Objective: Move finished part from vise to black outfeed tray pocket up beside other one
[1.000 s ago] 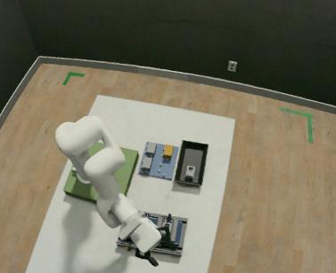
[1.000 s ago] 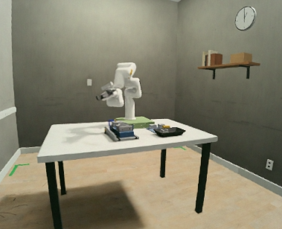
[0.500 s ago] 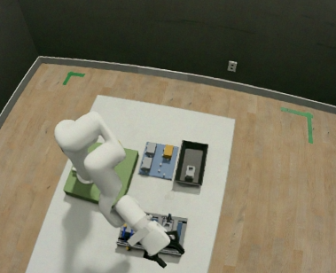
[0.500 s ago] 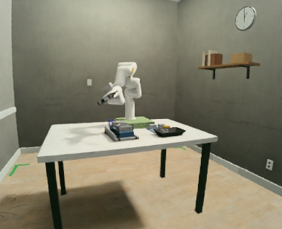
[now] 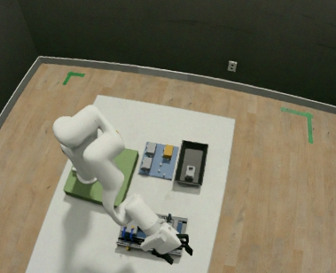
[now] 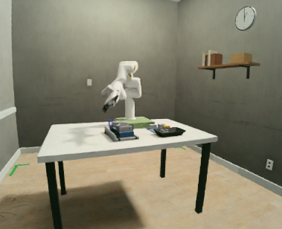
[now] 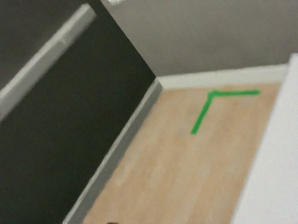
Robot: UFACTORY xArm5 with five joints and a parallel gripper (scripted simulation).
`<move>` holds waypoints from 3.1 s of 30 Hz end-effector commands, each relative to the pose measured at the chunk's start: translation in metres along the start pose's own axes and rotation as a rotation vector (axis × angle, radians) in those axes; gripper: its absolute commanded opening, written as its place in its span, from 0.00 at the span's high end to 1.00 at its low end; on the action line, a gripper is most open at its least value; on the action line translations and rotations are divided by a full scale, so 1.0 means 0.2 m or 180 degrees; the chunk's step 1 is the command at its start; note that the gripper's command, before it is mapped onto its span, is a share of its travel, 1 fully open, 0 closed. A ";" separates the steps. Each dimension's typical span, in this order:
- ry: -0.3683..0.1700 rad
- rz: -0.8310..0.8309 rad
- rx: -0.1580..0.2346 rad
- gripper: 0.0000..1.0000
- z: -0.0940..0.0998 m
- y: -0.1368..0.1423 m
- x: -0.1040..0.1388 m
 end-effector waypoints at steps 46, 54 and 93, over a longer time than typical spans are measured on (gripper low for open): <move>-0.2534 -0.0723 0.1930 0.00 0.29 -0.19 0.36; -0.2534 -0.0723 0.1931 1.00 0.29 -0.19 0.36; -0.2534 -0.0723 0.1931 1.00 0.29 -0.19 0.36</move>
Point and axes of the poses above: the point where the finger pads meet when closed, its own z axis back along the fingers, its own y axis across the jaws, x = y × z, the point moved 9 cm from there along z, back along the fingers, and after that the axes turned 10 degrees about z, right-handed, at the moved point
